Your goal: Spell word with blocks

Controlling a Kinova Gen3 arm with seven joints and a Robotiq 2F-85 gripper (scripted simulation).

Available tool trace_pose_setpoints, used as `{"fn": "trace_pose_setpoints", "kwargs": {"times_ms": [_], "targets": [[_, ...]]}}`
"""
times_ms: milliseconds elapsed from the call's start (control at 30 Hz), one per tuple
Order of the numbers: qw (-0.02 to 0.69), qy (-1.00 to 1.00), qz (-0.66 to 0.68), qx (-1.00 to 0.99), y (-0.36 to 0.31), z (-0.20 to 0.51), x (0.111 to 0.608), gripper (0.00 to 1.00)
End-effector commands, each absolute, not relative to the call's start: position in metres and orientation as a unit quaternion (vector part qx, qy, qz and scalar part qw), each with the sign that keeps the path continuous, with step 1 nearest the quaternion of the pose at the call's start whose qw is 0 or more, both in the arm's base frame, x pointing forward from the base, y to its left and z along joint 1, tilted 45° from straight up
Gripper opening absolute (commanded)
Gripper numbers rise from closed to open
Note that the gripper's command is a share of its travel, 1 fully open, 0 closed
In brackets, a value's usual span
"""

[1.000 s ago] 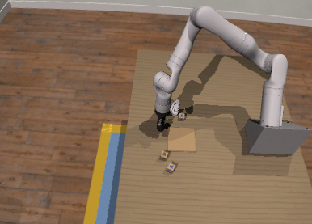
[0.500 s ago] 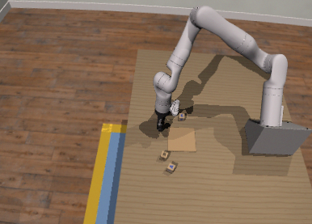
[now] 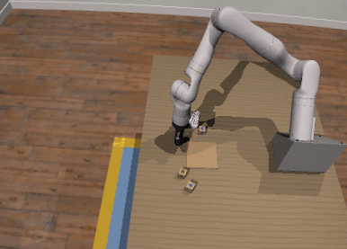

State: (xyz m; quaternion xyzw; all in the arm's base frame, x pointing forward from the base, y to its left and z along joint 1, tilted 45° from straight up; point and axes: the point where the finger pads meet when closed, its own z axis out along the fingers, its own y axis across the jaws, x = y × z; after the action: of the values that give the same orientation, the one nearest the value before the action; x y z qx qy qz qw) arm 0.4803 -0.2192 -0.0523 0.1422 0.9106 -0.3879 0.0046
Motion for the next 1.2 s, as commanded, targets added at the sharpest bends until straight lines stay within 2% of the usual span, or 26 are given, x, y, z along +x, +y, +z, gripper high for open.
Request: {"fn": "trace_pose_setpoints", "kwargs": {"times_ms": [0, 467, 500, 1167], "targets": [[0.009, 0.91, -0.388, 0.144, -0.2213, -0.0524, 0.4828, 0.46], [0.009, 0.91, -0.388, 0.144, -0.2213, -0.0524, 0.4828, 0.46], [0.009, 0.91, -0.388, 0.144, -0.2213, -0.0524, 0.4828, 0.26], [0.008, 0.91, -0.388, 0.144, -0.2213, -0.0524, 0.4826, 0.26]]}}
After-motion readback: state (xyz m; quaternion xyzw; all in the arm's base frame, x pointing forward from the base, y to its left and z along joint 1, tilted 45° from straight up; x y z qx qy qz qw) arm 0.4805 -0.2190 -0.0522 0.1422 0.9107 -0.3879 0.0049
